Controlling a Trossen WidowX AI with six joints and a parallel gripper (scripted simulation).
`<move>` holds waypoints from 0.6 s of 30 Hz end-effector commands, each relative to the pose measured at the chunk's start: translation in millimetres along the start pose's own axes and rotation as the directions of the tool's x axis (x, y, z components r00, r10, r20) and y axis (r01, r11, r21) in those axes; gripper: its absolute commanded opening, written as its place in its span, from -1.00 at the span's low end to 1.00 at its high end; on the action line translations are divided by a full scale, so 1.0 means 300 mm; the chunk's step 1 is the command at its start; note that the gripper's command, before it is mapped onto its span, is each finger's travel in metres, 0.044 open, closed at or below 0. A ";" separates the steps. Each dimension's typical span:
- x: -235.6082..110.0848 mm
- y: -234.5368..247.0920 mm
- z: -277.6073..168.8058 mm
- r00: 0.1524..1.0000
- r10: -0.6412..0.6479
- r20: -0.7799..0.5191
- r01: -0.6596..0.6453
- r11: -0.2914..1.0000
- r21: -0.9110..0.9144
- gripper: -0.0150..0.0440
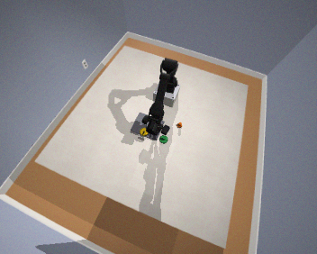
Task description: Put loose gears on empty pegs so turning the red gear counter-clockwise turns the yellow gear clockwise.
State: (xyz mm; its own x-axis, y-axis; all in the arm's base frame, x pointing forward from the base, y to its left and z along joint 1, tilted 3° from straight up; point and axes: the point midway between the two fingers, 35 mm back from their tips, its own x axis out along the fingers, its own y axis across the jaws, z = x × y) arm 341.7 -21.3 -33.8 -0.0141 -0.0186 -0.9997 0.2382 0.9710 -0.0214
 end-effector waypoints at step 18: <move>-0.145 0.122 -0.062 1.000 0.004 0.002 -0.004 0.983 -0.181 0.34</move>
State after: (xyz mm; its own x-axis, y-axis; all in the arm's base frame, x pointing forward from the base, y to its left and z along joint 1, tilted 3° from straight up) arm 342.7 -8.7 10.8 -0.0015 -0.0178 -0.9998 0.0654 0.9977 -0.0179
